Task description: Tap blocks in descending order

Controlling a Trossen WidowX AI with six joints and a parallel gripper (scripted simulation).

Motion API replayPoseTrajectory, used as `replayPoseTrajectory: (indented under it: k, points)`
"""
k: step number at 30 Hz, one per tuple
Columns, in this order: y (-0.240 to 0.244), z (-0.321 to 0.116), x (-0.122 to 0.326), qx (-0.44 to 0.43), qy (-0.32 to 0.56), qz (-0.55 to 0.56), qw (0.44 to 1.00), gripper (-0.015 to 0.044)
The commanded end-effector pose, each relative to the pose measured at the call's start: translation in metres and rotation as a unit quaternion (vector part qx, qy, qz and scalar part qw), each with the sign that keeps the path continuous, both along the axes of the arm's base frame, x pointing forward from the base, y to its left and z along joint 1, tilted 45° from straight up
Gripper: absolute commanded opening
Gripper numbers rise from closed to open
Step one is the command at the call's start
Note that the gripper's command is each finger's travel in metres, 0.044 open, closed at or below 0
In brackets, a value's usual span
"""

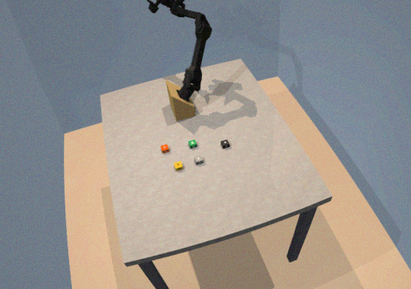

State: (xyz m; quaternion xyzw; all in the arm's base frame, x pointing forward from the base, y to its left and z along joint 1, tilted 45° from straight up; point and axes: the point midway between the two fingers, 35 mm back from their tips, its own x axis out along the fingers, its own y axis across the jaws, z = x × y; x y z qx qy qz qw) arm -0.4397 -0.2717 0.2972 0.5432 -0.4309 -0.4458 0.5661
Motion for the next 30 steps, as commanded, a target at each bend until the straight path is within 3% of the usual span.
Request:
replayPoseTrajectory:
  k: [1, 6, 12, 21, 30]
  points:
    - [-0.002, -0.001, 0.000, 0.000, -0.001, 0.000, 1.000, 0.0400]
    - [-0.061, -0.037, 0.020, 0.014, -0.034, 0.002, 0.999, 0.0400]
    - [-0.142, -0.082, 0.083, 0.040, -0.004, 0.056, 0.998, 0.0400]
    - [-0.231, -0.163, 0.233, 0.101, 0.087, 0.181, 0.975, 0.0400]
    - [-0.240, -0.244, 0.409, 0.151, 0.213, 0.357, 0.897, 0.0400]
